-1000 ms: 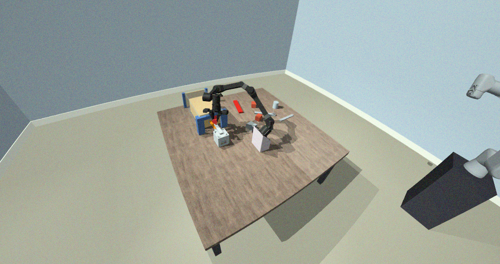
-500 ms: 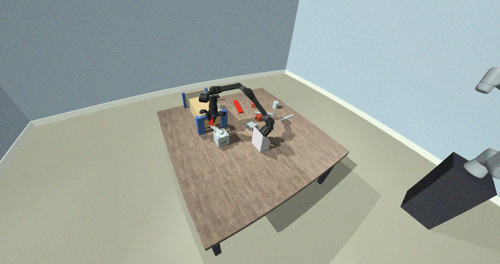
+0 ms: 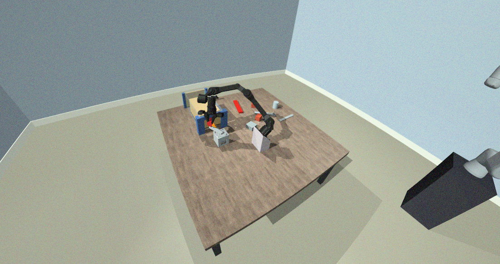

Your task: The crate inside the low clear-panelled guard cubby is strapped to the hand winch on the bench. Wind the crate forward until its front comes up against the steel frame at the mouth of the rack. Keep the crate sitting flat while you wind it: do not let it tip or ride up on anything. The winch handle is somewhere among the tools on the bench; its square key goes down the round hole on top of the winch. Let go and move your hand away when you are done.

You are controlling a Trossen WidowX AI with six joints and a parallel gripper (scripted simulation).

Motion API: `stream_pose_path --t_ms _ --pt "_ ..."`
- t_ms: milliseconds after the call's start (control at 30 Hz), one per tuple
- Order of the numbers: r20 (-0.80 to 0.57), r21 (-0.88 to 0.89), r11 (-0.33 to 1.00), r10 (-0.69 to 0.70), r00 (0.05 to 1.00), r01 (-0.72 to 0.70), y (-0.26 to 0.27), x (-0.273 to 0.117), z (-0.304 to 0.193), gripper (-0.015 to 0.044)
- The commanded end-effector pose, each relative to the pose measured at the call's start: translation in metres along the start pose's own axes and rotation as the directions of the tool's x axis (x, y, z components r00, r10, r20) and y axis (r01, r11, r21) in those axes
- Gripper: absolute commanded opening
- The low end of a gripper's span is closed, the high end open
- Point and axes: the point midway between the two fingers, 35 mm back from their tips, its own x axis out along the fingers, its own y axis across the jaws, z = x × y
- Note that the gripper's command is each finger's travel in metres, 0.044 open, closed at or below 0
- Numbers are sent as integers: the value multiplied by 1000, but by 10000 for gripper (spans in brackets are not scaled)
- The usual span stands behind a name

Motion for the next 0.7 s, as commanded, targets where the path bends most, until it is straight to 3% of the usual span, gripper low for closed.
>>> stream_pose_path --t_ms 0,667 --pt "-26 -22 1000 8 1000 -8 8 9 -22 0" --pt "-27 -23 1000 8 1000 -9 8 22 -52 0"
